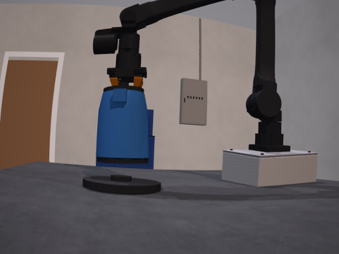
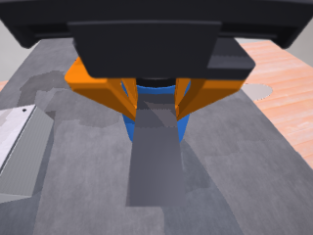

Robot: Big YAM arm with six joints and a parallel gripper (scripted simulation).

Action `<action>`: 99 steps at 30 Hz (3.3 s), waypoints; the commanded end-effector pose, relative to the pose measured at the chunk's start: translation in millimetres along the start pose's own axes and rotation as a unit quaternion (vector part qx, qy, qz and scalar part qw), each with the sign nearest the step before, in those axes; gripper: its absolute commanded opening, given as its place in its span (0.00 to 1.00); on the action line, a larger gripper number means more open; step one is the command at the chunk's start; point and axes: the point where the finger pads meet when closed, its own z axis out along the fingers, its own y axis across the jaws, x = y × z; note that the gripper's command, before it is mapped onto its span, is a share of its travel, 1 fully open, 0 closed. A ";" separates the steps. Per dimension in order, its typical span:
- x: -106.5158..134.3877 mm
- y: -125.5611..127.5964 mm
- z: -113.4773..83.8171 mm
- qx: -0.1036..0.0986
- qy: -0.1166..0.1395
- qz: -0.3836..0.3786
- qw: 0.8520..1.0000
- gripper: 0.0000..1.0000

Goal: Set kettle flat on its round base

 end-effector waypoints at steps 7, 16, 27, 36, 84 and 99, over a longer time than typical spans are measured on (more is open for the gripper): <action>29.3 9.8 -33.7 -0.045 0.004 0.016 0.999 0.00; 55.8 1.9 -30.9 -0.039 0.005 0.017 0.999 0.00; 88.7 7.4 -43.4 -0.054 0.009 0.016 0.998 0.00; 105.0 5.2 -43.7 -0.055 0.011 0.018 0.998 0.00; 140.2 -0.9 -44.0 -0.054 0.015 0.018 0.998 0.00; 140.2 -0.9 -44.0 -0.054 0.015 0.018 0.998 0.00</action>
